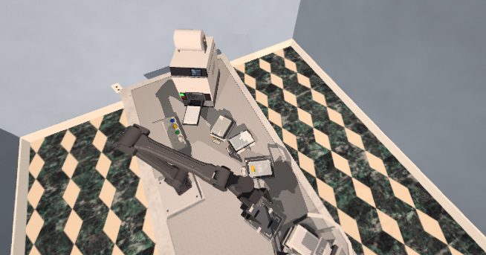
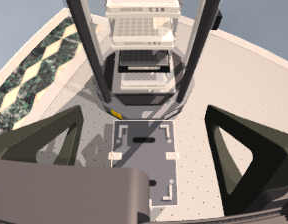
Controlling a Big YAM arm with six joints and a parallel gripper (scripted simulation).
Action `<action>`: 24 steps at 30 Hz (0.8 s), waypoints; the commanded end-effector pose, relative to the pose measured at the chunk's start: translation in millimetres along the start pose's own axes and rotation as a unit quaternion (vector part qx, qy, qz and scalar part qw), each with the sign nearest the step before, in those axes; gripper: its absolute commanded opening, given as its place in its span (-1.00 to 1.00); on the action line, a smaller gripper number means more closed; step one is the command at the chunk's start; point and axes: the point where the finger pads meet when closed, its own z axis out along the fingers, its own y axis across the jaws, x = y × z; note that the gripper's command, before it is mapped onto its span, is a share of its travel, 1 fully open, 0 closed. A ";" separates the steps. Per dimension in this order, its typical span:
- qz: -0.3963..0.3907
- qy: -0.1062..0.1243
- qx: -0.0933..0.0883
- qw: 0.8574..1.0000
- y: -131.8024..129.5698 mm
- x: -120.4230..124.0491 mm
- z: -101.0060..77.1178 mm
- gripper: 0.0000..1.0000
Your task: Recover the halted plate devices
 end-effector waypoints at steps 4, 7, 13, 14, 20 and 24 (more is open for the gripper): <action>0.004 -0.016 -0.004 1.000 3.9 -15.9 -2.5 1.00; 0.004 -0.016 -0.004 1.000 3.9 -15.9 -2.5 1.00; 0.004 -0.016 -0.004 1.000 3.9 -15.9 -2.5 1.00; 0.004 -0.016 -0.004 1.000 3.9 -15.9 -2.5 1.00; 0.007 -0.031 -0.010 0.999 9.0 -47.9 -20.0 1.00; 0.004 -0.017 -0.006 1.000 8.7 -42.7 -11.1 1.00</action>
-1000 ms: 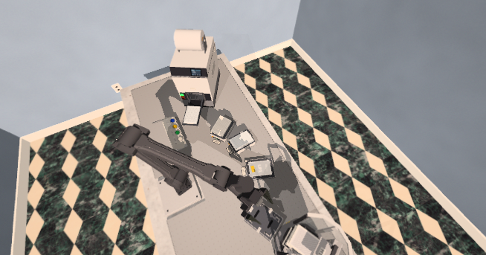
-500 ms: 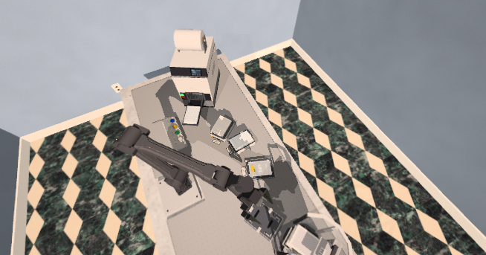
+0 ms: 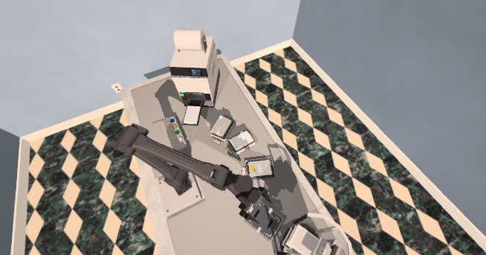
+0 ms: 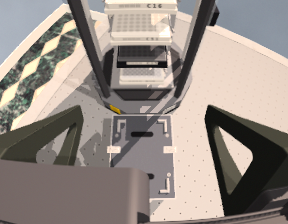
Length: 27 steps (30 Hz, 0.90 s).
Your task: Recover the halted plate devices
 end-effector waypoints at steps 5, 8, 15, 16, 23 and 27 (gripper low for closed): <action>0.009 -0.042 -0.009 0.999 6.4 -65.4 -23.3 1.00; 0.007 -0.033 -0.006 0.999 5.2 -67.0 -20.4 1.00; 0.008 -0.034 -0.003 0.999 2.0 -78.0 -27.5 1.00; 0.008 -0.034 -0.003 0.999 2.0 -78.0 -27.5 1.00; 0.009 -0.040 -0.004 0.999 3.7 -79.6 -22.3 1.00; 0.009 -0.040 -0.004 0.999 3.7 -79.6 -22.3 1.00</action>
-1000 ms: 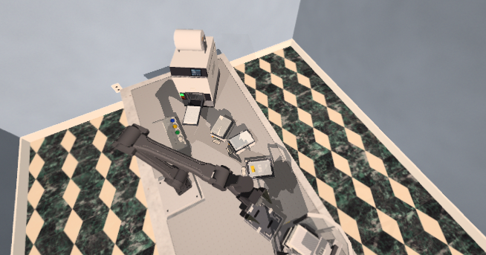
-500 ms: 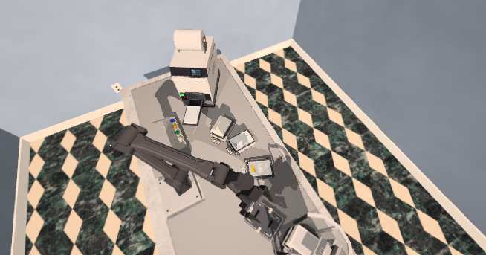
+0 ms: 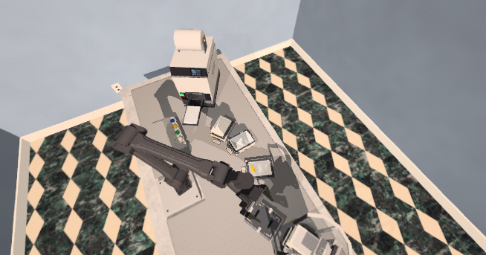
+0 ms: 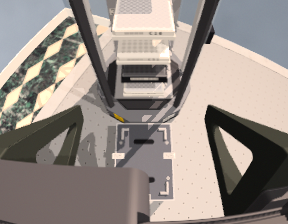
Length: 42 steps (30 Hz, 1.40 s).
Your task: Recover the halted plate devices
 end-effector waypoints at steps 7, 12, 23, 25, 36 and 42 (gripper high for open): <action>0.008 -0.037 -0.003 0.999 0.9 -44.6 -5.0 1.00; 0.008 -0.037 -0.003 0.999 0.9 -44.6 -5.0 1.00; 0.008 -0.037 -0.003 0.999 0.9 -44.6 -5.0 1.00; 0.008 -0.037 -0.003 0.999 0.9 -44.6 -5.0 1.00; -0.089 0.129 -0.059 0.986 42.6 -24.9 -21.7 1.00; -0.120 0.185 -0.077 0.972 54.1 -19.9 -26.9 1.00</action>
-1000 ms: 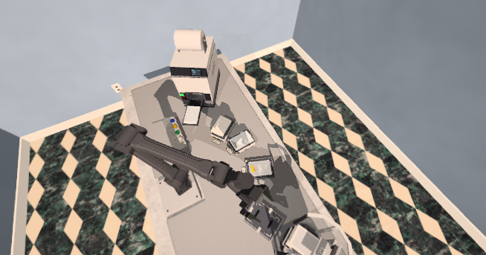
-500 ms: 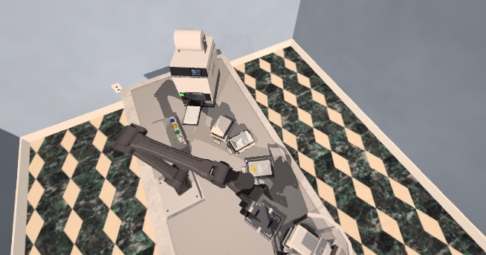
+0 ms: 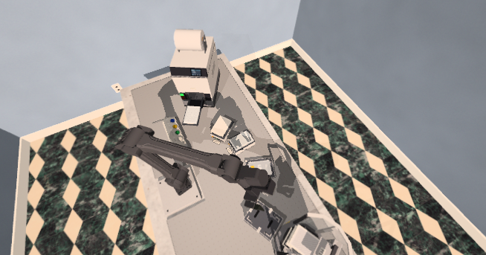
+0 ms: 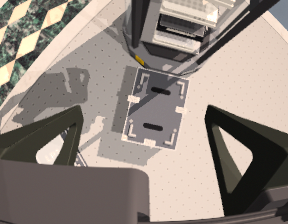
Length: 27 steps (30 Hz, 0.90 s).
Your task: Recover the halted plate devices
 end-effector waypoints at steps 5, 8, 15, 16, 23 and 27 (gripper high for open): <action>-0.066 0.075 -0.032 0.995 27.2 -22.3 -18.2 1.00; -0.089 0.117 -0.045 0.988 36.8 -19.0 -19.5 1.00; -0.127 0.187 -0.066 0.972 52.9 -13.6 -21.8 1.00; -0.134 0.201 -0.070 0.968 56.1 -12.4 -22.2 1.00; -0.186 0.293 -0.100 0.932 78.9 -5.6 -24.7 1.00; -0.181 0.292 -0.098 0.934 91.3 -3.4 -30.0 1.00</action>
